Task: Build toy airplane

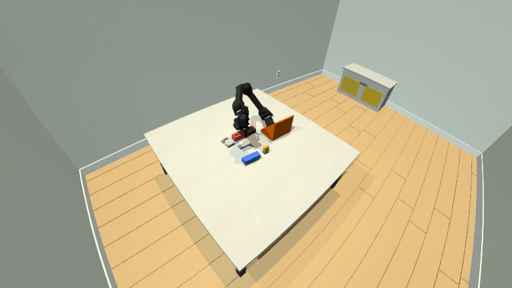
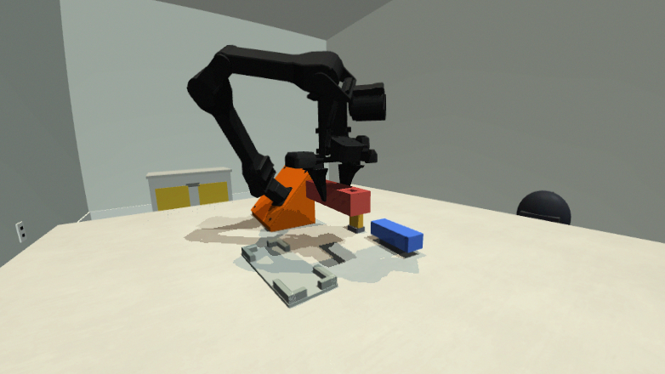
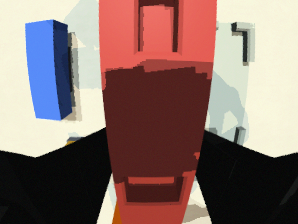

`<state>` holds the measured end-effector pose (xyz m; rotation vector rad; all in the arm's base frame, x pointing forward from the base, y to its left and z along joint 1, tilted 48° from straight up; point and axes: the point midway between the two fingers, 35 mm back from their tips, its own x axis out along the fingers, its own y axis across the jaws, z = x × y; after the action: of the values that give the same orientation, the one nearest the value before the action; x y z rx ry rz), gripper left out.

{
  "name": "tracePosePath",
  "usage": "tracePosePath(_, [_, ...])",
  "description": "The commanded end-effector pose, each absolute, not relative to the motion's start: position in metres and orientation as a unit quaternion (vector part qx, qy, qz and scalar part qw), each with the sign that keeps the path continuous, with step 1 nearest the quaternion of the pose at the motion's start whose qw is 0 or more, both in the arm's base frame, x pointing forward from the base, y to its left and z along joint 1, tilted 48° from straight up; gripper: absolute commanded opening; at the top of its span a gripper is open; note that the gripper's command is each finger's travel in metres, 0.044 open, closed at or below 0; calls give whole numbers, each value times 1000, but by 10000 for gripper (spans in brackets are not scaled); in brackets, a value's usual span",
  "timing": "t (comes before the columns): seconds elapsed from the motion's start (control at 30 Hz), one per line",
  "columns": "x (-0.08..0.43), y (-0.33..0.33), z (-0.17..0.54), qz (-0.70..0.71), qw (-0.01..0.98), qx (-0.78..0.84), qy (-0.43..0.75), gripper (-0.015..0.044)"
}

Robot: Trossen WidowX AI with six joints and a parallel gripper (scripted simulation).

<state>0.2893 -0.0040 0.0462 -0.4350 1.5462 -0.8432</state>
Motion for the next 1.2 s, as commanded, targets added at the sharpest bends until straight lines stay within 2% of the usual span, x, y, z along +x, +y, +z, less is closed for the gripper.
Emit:
tracePosePath(0.0, [290, -16, 54, -360, 620, -190, 671, 0])
tracePosePath(1.17, [267, -117, 95, -331, 607, -225, 686, 0])
